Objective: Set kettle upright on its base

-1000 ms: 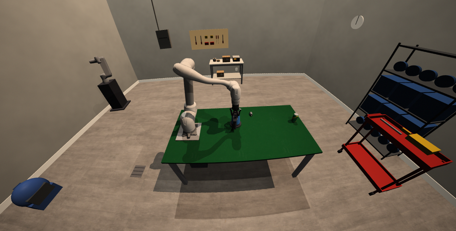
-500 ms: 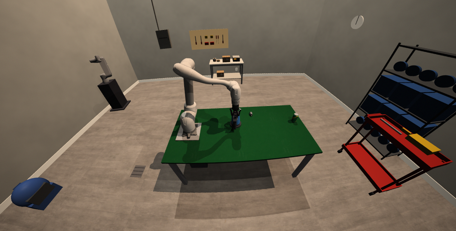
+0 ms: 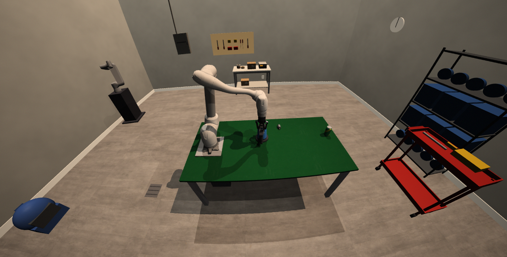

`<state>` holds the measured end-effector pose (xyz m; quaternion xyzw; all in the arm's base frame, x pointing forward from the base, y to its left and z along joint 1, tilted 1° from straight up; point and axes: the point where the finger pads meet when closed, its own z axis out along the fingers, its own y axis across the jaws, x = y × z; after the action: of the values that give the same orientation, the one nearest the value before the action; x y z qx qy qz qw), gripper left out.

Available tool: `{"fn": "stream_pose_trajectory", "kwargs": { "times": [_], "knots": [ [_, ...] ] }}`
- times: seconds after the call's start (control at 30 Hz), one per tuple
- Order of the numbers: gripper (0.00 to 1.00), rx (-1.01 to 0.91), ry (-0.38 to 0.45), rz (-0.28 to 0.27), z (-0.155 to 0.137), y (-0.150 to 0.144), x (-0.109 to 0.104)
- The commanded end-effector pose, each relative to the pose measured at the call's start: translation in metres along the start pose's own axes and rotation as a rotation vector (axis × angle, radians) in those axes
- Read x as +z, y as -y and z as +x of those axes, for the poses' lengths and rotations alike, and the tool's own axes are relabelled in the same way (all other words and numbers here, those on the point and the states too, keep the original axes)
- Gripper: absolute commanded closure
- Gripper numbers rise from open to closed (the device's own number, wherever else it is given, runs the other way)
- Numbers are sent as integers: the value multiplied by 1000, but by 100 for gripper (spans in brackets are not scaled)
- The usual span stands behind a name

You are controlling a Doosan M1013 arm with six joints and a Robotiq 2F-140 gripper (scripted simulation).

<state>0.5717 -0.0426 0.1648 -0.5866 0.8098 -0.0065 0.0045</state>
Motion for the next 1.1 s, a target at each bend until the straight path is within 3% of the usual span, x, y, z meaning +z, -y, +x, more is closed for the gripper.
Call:
{"fn": "stream_pose_trajectory", "kwargs": {
  "times": [0.0,0.97,1.0,1.07],
  "knots": [
    [90,0,1,1,0,0,-1],
    [90,0,1,1,0,0,2],
    [48,0,1,1,0,0,2],
    [48,0,1,1,0,0,2]
  ]
}}
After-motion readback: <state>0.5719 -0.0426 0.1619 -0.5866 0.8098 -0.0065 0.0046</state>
